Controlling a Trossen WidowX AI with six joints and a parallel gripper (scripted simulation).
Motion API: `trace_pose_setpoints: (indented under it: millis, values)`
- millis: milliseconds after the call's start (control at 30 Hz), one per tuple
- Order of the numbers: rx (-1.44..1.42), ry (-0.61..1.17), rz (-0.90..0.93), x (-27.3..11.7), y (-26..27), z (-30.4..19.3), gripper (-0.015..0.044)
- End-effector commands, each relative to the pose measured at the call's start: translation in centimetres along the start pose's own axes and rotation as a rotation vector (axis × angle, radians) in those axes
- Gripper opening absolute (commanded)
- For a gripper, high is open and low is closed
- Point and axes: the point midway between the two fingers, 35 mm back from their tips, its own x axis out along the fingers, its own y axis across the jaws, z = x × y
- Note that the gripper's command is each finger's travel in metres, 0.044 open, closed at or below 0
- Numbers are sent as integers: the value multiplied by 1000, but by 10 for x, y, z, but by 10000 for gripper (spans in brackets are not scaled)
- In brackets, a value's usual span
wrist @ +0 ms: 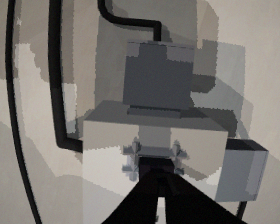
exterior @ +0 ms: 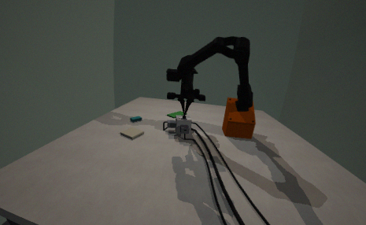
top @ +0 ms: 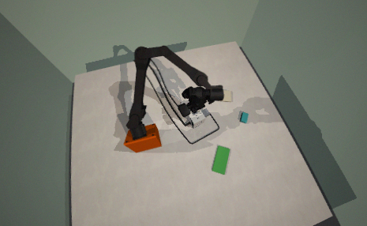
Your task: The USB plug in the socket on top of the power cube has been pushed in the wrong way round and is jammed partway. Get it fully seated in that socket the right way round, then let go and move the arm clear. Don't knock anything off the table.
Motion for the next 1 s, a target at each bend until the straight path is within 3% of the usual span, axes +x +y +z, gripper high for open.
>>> trace_pose_setpoints:
  millis: [0,967]
  values:
    - [5,-4,-2,1,0,0,0]
    - [5,-4,-2,4,0,0,0]
